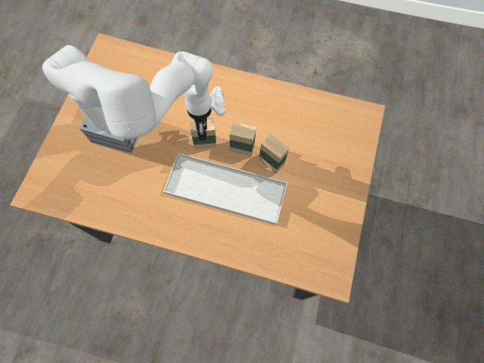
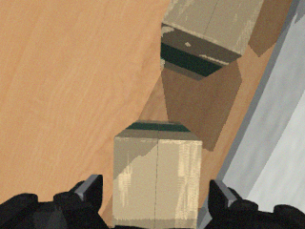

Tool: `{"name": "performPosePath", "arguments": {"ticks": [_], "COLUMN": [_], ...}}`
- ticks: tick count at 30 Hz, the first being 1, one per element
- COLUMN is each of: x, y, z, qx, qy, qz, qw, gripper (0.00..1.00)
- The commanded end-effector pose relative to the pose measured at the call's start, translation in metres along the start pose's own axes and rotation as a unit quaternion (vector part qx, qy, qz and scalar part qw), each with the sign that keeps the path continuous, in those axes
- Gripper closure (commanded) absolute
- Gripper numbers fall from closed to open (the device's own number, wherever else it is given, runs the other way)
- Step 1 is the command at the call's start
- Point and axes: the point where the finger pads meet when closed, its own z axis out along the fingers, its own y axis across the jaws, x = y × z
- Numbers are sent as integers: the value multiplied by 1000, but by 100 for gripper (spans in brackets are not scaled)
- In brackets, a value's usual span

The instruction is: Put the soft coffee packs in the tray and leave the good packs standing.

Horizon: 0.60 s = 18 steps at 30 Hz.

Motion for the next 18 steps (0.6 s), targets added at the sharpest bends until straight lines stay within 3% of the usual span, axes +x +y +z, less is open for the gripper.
{"name": "performPosePath", "arguments": {"ticks": [1, 3, 4, 18], "x": [0, 0, 0, 0], "y": [0, 0, 0, 0], "z": [0, 0, 0, 0], "qx": [0, 0, 0, 0], "qy": [1, 1, 1, 1], "qz": [0, 0, 0, 0], "qw": [1000, 1000, 1000, 1000], "gripper": [19, 19, 77, 77]}}
